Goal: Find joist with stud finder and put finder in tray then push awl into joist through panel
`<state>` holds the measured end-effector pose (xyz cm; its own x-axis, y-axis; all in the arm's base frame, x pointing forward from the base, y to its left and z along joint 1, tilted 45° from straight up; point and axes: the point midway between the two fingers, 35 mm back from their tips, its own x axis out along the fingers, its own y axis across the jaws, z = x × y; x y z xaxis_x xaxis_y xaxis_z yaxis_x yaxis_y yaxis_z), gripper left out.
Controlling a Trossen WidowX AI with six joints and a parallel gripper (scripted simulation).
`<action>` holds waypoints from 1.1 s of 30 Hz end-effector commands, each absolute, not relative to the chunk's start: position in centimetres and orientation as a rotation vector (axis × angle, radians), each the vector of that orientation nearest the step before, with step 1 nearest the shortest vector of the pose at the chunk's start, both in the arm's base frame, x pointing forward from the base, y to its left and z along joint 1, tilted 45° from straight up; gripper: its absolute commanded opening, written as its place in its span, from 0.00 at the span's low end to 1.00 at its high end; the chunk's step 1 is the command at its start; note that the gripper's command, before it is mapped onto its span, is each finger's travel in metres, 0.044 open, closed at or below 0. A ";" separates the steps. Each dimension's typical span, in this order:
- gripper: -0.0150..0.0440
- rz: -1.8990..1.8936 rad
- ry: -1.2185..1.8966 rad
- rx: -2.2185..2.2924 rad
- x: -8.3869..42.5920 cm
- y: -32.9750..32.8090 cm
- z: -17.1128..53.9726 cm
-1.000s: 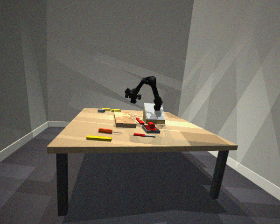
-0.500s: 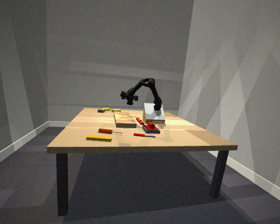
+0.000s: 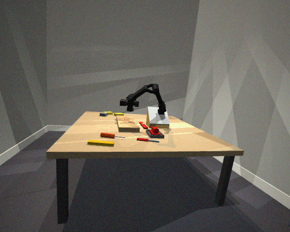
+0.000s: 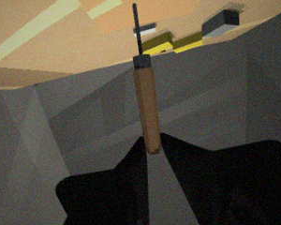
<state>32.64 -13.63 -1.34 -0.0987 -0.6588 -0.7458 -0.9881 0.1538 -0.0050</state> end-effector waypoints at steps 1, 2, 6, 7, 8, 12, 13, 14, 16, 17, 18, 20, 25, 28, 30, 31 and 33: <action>0.25 0.661 1.831 -1.620 33.9 -11.7 0.5; 0.25 0.657 1.832 -1.633 34.1 -11.3 0.9; 0.25 0.642 1.832 -1.687 34.9 -9.3 2.5; 0.25 0.637 1.831 -1.701 35.1 -8.8 2.9; 0.25 0.634 1.830 -1.713 35.3 -8.4 3.2; 0.25 0.630 1.830 -1.722 35.4 -8.1 3.5; 0.25 0.630 1.830 -1.722 35.4 -8.1 3.5; 0.25 0.630 1.830 -1.722 35.4 -8.1 3.5; 0.25 0.631 1.830 -1.722 35.4 -8.1 3.5; 0.25 0.631 1.830 -1.722 35.4 -8.0 3.4; 0.25 0.631 1.829 -1.722 35.4 -8.0 3.4; 0.25 0.631 1.829 -1.722 35.4 -7.8 3.3; 0.25 0.631 1.829 -1.721 35.5 -7.5 2.9; 0.25 0.632 1.829 -1.721 35.5 -7.3 2.7; 0.25 0.632 1.829 -1.721 35.5 -7.1 2.5; 0.25 0.632 1.829 -1.721 35.5 -7.0 2.5; 0.25 0.632 1.829 -1.721 35.6 -6.9 2.3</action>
<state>35.51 -7.13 2.58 -0.0326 -0.7369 -0.6752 -0.9970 0.0718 -0.0303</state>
